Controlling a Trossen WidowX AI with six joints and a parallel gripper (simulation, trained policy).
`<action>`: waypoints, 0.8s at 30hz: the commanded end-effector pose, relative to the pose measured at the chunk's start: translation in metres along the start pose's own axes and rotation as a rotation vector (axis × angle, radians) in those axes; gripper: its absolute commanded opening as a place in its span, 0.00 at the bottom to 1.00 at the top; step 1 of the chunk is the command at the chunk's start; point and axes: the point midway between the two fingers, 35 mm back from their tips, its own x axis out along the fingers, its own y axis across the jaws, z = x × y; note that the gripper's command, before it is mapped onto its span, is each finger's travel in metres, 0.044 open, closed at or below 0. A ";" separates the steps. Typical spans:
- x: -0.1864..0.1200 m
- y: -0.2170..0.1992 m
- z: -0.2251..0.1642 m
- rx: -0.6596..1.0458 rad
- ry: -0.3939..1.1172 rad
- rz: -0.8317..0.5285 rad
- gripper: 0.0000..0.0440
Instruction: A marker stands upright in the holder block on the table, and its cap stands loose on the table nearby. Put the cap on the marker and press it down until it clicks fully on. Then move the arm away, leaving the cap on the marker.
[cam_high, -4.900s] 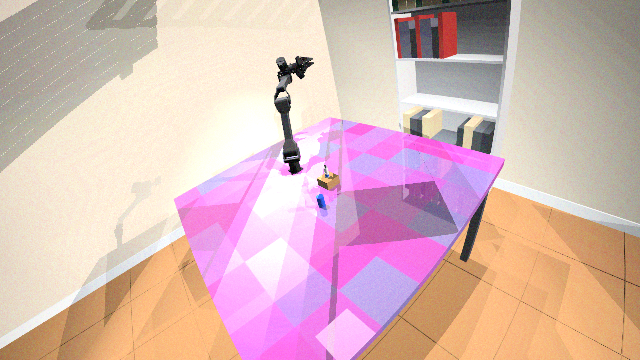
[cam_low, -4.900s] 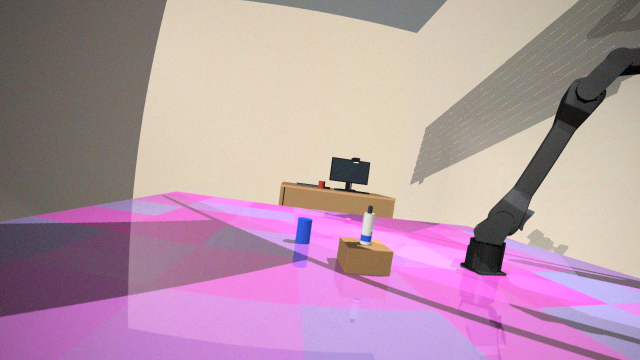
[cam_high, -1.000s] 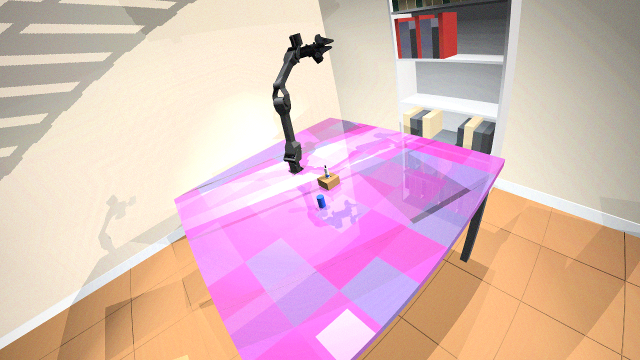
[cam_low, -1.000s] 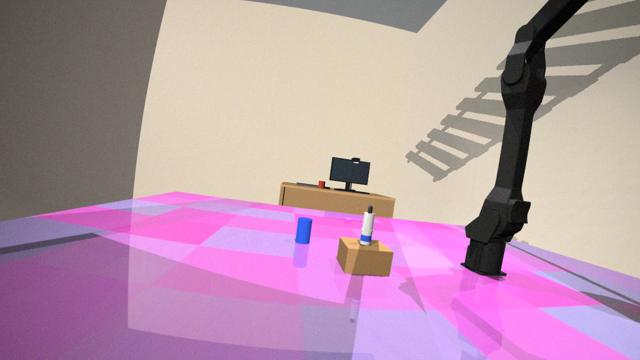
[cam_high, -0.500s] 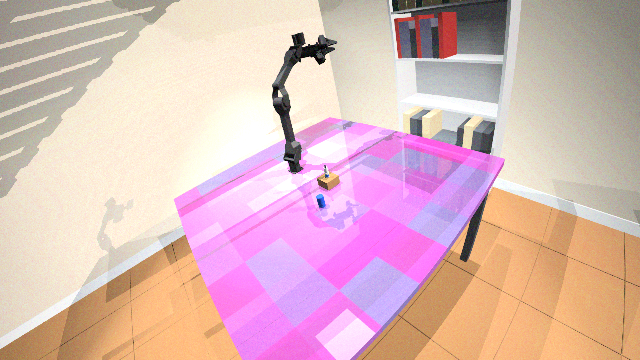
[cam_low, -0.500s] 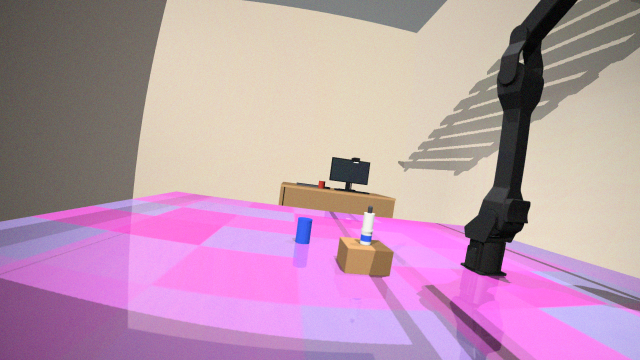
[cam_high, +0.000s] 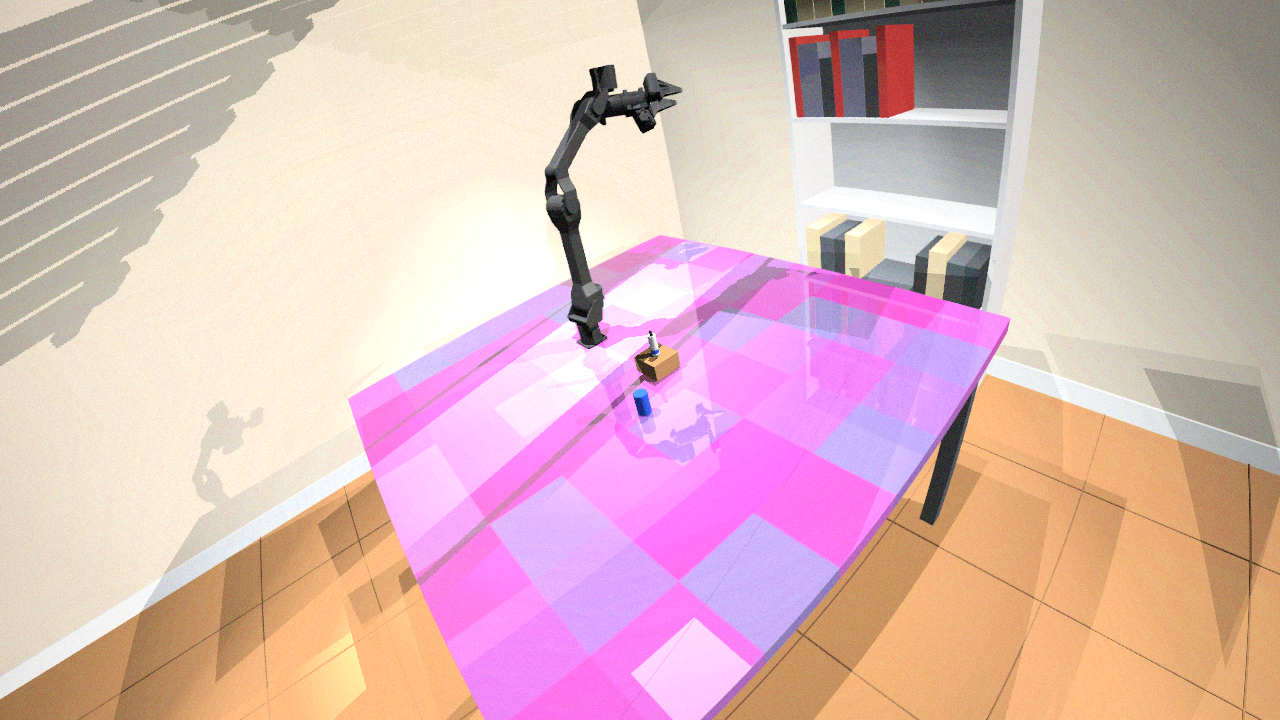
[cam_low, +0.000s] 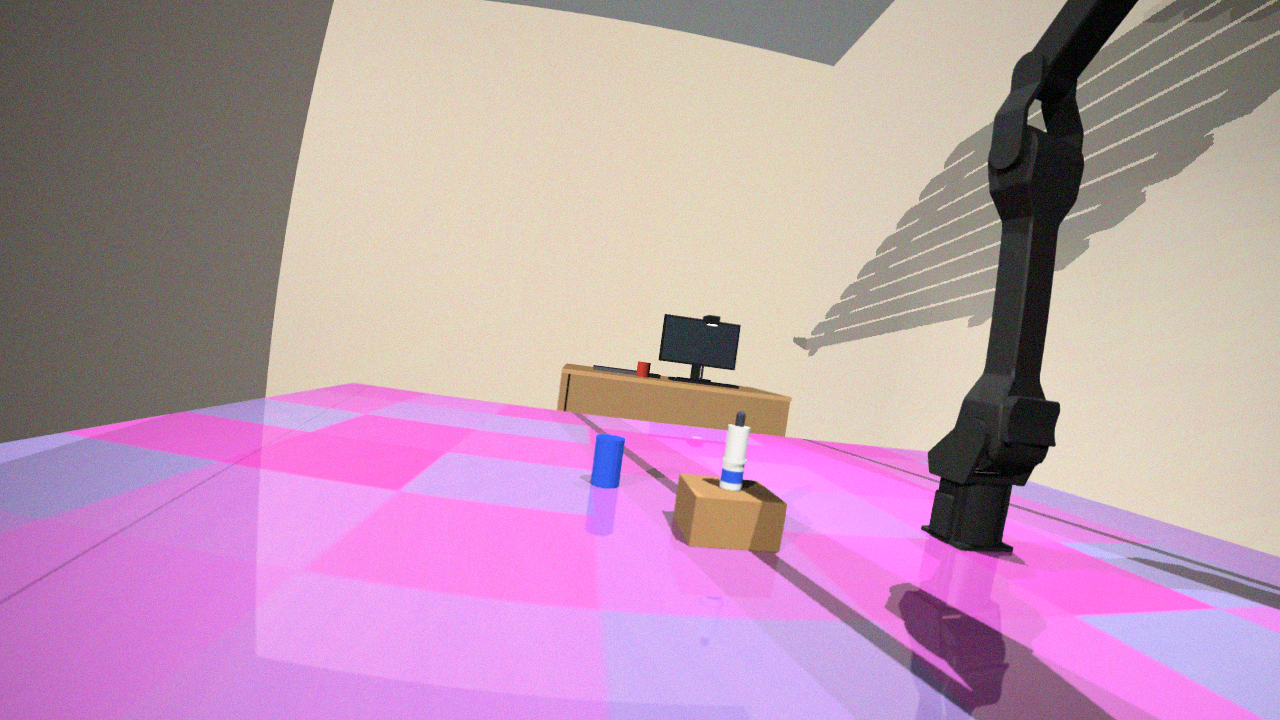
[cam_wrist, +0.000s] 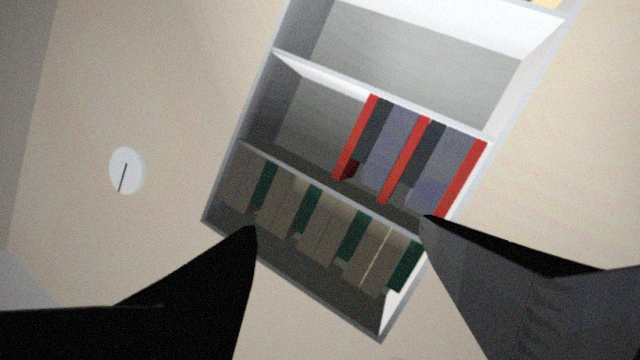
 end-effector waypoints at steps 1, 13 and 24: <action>0.001 0.003 0.004 0.011 -0.013 -0.008 0.77; 0.006 0.016 0.024 0.036 -0.073 -0.017 0.77; 0.010 0.028 0.042 0.064 -0.132 -0.021 0.77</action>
